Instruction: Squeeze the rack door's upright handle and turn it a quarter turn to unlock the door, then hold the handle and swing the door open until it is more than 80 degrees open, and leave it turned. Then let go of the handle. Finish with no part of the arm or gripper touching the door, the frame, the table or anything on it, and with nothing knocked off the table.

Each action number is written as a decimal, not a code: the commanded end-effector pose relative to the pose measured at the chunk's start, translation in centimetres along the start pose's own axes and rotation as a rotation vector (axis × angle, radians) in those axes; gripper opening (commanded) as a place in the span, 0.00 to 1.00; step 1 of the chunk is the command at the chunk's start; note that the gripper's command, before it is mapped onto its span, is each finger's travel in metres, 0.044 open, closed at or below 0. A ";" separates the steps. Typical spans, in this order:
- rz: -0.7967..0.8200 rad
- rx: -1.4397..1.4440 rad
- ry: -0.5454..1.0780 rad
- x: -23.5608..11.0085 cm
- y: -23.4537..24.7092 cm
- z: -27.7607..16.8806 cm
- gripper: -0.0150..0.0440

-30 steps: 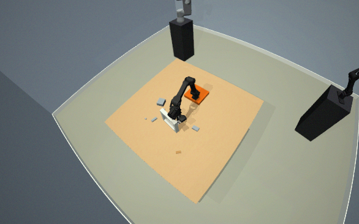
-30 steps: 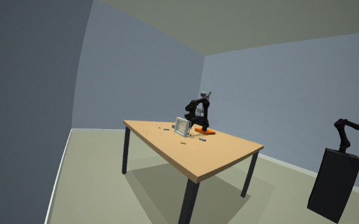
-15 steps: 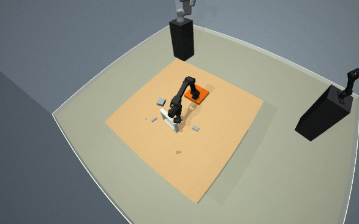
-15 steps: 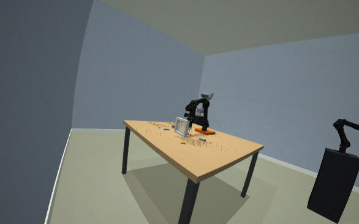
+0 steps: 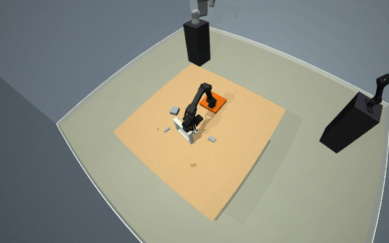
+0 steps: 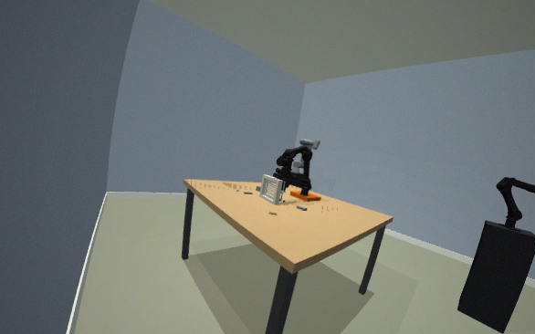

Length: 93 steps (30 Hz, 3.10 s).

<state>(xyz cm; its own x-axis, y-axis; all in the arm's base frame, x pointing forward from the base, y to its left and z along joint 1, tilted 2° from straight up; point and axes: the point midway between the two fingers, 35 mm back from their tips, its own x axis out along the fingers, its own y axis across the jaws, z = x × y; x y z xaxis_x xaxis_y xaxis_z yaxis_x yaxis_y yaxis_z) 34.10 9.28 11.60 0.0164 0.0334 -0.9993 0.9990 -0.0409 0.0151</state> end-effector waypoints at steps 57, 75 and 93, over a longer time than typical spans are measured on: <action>-0.004 0.142 -0.006 0.1 -0.2 0.3 0.28; -0.006 -0.233 -0.005 0.1 -1.9 1.1 0.28; -0.010 -0.568 -0.005 0.1 -5.1 3.2 0.28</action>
<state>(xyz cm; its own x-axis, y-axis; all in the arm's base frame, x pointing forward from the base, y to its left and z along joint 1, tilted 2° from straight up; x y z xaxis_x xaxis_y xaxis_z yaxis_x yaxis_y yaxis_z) 29.33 6.71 11.33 0.0000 0.0274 -0.9996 0.8981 0.4396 0.0120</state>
